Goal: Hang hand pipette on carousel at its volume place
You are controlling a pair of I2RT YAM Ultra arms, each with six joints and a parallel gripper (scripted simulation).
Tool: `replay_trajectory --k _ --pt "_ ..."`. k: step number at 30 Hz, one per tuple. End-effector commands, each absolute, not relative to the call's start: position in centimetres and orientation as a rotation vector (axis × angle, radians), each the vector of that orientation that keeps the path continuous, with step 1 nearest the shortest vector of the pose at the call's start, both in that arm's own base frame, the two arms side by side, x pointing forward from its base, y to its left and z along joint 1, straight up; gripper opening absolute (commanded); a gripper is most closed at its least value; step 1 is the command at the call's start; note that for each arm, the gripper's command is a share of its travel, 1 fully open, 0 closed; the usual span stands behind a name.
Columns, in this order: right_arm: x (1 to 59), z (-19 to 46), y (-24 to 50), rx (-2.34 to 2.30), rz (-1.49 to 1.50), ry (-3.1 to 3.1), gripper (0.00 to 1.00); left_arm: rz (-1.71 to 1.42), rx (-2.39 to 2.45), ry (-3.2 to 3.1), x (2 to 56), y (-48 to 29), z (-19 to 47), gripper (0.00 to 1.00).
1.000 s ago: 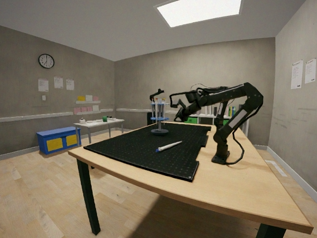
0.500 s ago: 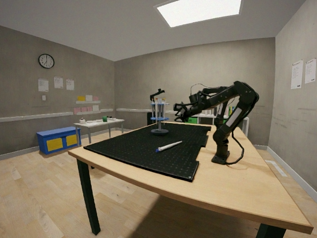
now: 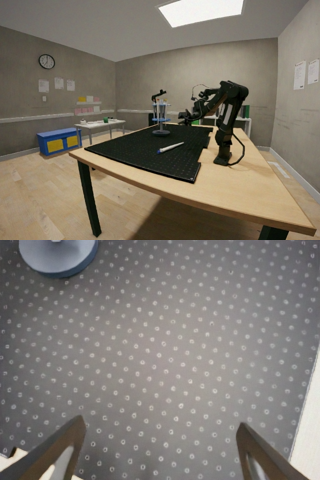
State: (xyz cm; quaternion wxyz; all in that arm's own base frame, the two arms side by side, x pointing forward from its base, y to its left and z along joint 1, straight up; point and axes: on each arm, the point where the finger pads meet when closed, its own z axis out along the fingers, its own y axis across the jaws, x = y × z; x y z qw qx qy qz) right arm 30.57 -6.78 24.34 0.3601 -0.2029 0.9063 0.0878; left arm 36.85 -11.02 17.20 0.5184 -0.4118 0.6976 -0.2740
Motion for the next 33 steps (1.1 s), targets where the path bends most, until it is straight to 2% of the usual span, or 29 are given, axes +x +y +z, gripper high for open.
replay_trajectory --k 1,13,19,33 --pt "30.9 25.3 -7.0 -0.53 0.21 2.299 1.0 -0.677 -1.034 1.548 37.8 -10.4 19.5 0.49" --pt "30.9 25.3 -7.0 -0.53 0.21 2.299 1.0 -0.872 -1.202 1.286 40.0 -17.3 17.7 0.49" --pt "30.9 25.3 -7.0 -0.53 0.21 2.299 1.0 -0.87 -1.207 1.262 40.2 -16.5 18.5 0.49" --pt "30.9 25.3 -7.0 -0.53 0.21 2.299 1.0 -1.058 -1.31 1.018 42.3 -23.8 15.9 0.49"
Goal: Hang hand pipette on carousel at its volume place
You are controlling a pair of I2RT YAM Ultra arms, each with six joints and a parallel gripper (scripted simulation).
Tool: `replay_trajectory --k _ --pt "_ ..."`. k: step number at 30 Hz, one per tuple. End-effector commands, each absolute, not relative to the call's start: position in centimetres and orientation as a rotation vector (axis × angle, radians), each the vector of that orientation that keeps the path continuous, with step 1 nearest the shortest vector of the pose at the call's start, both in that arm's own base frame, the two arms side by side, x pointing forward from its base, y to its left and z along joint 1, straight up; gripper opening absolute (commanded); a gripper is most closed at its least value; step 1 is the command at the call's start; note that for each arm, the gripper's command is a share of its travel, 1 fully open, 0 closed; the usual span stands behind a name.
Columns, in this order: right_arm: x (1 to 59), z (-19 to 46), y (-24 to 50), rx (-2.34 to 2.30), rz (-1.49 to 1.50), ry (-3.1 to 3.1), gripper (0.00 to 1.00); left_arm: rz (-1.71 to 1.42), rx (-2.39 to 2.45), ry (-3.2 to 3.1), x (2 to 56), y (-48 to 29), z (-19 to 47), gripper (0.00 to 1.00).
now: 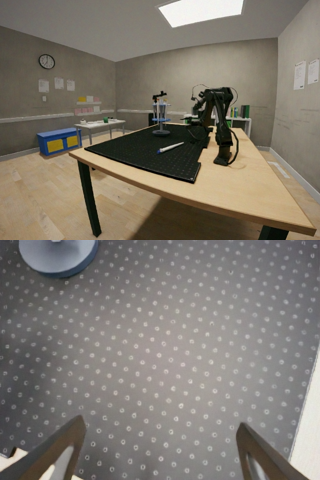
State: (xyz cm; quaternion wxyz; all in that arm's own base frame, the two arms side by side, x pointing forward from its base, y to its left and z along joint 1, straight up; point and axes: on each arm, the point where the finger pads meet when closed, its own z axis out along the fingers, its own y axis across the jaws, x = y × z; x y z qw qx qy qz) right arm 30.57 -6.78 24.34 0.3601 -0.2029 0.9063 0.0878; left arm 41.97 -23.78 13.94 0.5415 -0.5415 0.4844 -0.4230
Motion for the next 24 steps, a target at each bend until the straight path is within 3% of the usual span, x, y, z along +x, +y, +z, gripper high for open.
replay_trajectory --k 1,24 --pt "30.9 25.3 -7.0 -0.53 0.21 2.299 1.0 -1.045 -1.316 1.005 42.6 -23.1 15.9 0.49" --pt "30.9 25.3 -7.0 -0.53 0.21 2.299 1.0 -1.034 -1.306 1.035 45.7 -22.5 15.5 0.49"
